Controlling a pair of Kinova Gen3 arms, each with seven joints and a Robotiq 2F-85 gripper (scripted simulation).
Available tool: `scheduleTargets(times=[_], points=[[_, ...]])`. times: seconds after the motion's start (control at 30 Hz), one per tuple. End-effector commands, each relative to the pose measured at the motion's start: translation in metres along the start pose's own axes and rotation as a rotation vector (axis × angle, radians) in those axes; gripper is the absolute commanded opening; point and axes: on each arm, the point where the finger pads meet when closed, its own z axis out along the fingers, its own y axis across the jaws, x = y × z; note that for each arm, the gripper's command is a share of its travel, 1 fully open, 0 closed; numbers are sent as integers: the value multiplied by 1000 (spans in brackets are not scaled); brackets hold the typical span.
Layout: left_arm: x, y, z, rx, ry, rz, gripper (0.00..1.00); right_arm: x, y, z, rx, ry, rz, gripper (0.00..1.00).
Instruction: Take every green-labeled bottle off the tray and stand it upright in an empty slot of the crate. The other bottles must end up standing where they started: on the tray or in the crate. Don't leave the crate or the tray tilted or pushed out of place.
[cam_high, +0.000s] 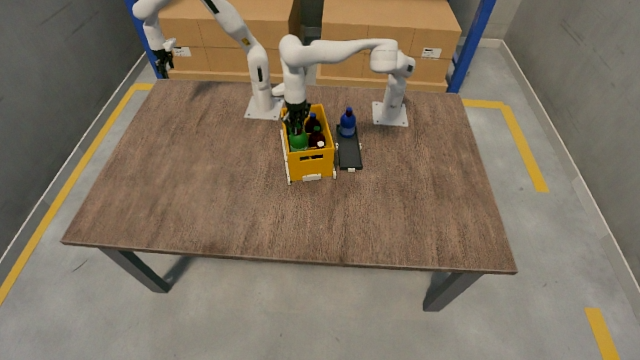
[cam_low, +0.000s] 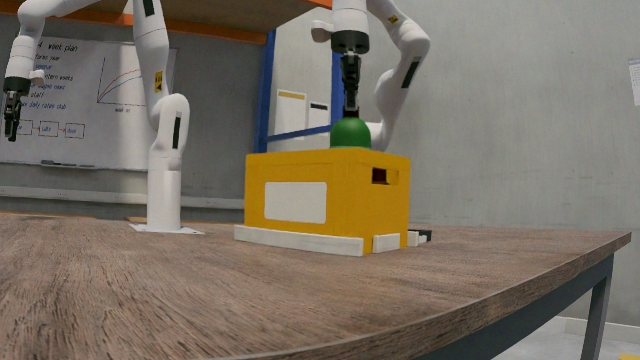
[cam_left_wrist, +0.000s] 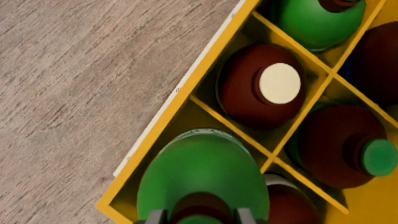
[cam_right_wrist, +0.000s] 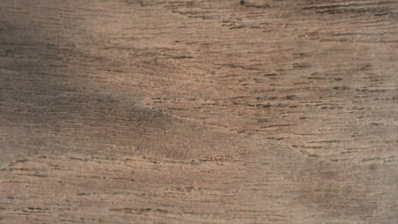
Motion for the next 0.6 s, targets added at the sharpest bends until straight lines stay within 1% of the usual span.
scheduleTargets(times=[0.0,0.57], points=[[0,-1,1,7,6,-7,361,3,-2,-1,5,5,7,1000],[-1,-2,5,8,7,-10,361,3,-2,-1,5,5,7,1000]])
